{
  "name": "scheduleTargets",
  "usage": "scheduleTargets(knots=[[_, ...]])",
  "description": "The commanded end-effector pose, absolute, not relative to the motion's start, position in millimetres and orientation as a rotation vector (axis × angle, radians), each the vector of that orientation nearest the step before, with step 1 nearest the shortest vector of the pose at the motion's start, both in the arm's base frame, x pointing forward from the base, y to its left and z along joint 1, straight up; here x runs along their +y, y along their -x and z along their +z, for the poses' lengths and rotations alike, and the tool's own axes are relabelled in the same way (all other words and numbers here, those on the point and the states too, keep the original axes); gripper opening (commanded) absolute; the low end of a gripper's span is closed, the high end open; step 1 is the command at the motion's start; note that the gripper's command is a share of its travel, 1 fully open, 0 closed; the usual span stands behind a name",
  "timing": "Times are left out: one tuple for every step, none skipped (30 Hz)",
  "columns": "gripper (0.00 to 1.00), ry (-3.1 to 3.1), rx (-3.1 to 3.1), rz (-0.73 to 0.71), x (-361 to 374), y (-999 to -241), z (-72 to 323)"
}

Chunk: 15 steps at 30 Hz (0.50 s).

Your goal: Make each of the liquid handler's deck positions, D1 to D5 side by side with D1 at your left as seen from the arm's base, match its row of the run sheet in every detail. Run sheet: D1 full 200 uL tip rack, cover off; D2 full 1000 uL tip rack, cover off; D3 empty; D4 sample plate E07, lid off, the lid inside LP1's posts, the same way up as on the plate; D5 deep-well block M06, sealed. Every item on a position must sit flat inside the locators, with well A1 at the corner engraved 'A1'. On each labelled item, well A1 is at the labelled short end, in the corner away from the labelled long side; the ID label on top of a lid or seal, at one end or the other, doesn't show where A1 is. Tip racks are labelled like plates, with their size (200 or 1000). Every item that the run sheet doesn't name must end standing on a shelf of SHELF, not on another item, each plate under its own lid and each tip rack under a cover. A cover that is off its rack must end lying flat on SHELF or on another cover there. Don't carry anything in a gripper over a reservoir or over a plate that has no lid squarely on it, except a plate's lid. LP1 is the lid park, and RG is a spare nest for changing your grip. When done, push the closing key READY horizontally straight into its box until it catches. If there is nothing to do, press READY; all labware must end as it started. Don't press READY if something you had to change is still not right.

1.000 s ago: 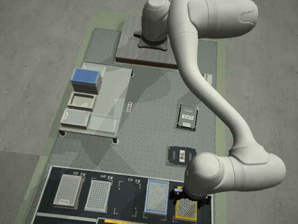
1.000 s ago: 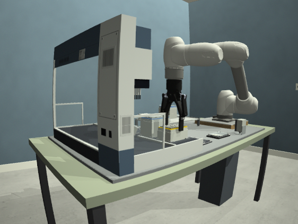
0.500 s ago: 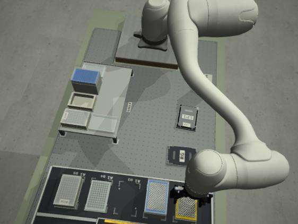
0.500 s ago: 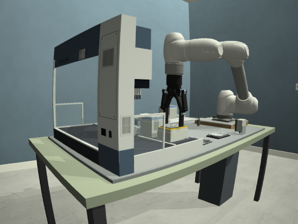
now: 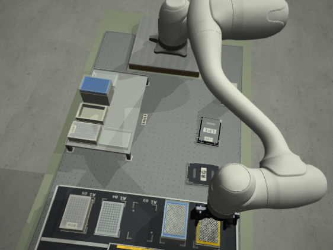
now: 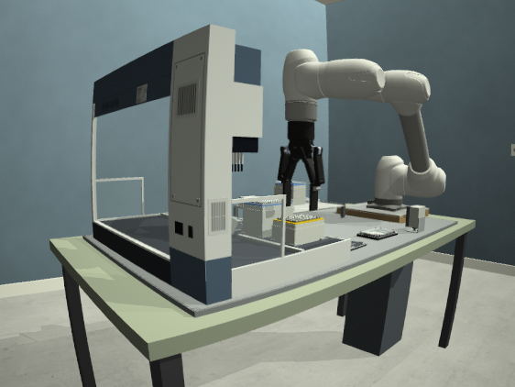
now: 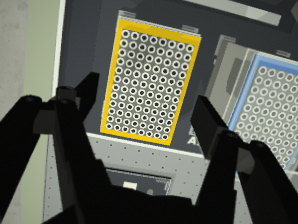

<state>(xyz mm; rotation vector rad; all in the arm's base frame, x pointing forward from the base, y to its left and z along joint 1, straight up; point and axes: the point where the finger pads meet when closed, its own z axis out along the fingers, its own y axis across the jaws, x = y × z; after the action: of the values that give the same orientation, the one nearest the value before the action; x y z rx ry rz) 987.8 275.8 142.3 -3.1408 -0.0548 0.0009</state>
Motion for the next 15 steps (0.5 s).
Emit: scheduleTargets(knots=[[0.66, 3.140, -0.055, -0.002, 276, -988, 148], [0.66, 3.140, -0.055, -0.002, 276, -988, 150], [0.66, 3.140, -0.055, -0.002, 276, -988, 152], [0.66, 3.140, -0.055, -0.002, 276, -988, 153], [0.66, 3.140, -0.055, -0.002, 276, -988, 155], [0.66, 3.140, -0.055, -0.002, 276, -988, 157], [0.66, 3.140, -0.055, -0.002, 276, -988, 158], [0.66, 3.140, -0.055, -0.002, 276, -988, 160], [0.66, 3.140, -0.055, -0.002, 276, -988, 162], [0.66, 3.140, -0.055, -0.002, 276, -988, 162], [0.66, 3.140, -0.055, -0.002, 276, -988, 162], [0.66, 3.140, -0.055, -0.002, 276, -988, 163], [0.66, 3.140, -0.055, -0.002, 276, -988, 165], [0.66, 3.140, -0.055, -0.002, 276, -988, 167], [0.66, 3.140, -0.055, -0.002, 276, -988, 168]])
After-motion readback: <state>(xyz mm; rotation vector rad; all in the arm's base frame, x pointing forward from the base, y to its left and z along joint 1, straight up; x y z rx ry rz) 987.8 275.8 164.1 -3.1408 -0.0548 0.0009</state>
